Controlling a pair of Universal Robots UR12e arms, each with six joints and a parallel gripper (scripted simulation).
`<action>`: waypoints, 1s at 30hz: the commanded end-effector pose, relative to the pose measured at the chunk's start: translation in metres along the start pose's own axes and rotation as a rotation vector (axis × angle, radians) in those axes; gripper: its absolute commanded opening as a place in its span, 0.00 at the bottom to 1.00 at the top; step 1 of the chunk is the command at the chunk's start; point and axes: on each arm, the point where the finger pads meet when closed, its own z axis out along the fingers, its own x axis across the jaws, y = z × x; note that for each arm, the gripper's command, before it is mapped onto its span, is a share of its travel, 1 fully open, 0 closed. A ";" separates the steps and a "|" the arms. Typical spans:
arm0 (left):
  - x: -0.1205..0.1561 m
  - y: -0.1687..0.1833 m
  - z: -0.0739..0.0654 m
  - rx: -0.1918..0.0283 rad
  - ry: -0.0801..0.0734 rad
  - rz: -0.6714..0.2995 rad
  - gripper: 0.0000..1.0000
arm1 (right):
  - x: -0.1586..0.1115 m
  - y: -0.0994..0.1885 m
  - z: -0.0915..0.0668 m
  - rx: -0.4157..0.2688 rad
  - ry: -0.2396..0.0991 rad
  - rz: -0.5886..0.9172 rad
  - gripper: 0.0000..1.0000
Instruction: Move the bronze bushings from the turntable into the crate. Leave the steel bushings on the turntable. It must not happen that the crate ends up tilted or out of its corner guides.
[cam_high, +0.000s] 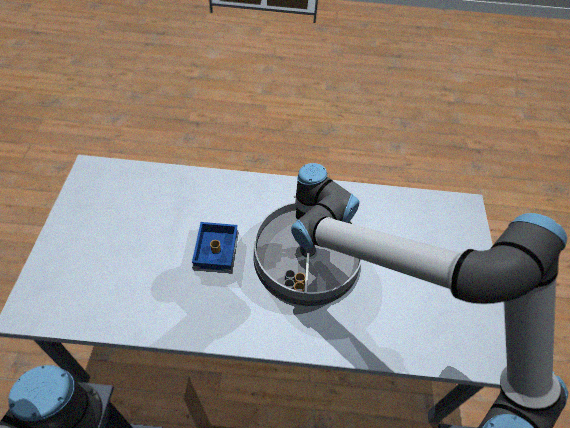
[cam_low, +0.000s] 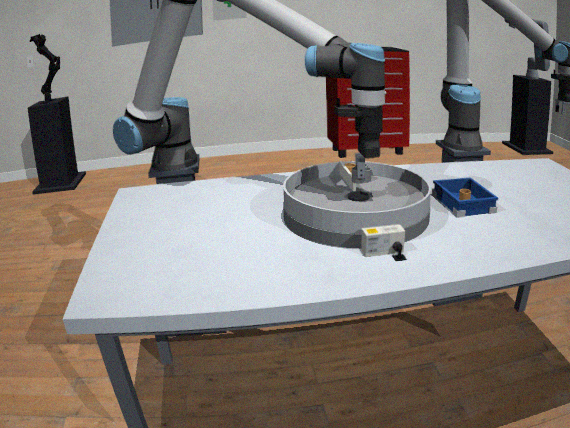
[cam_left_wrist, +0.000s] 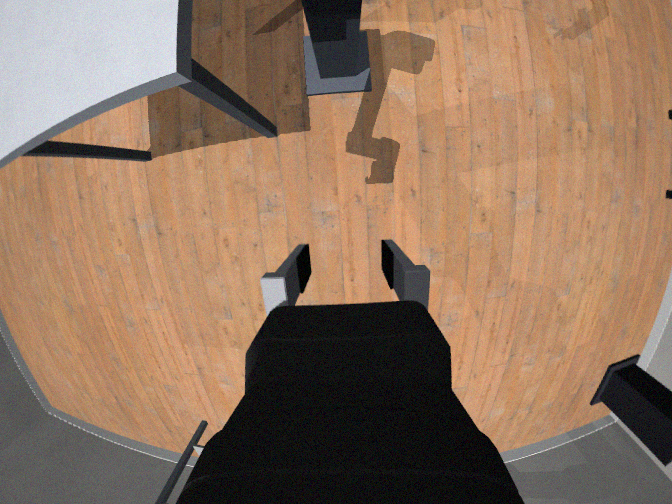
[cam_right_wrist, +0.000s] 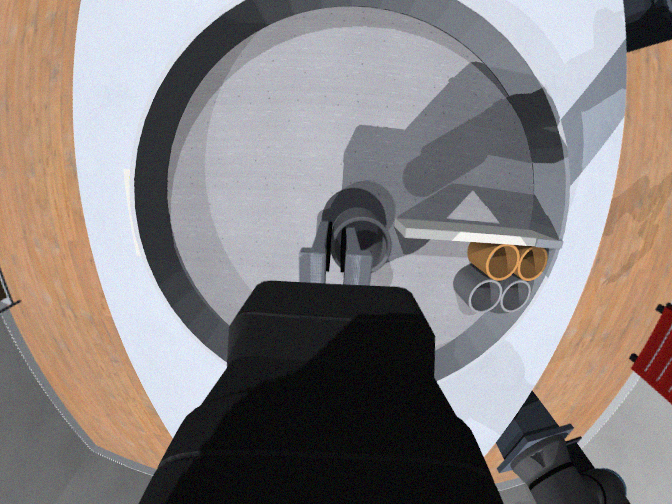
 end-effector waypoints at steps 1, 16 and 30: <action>0.002 -0.002 0.003 0.005 0.001 -0.003 1.00 | 0.000 0.000 0.000 -0.001 -0.001 0.000 0.00; 0.002 -0.002 0.003 0.005 0.001 -0.003 1.00 | 0.000 -0.001 0.004 0.000 0.001 0.000 0.00; 0.002 -0.002 0.003 0.005 0.001 -0.003 1.00 | 0.001 -0.001 0.027 0.002 0.002 0.000 0.00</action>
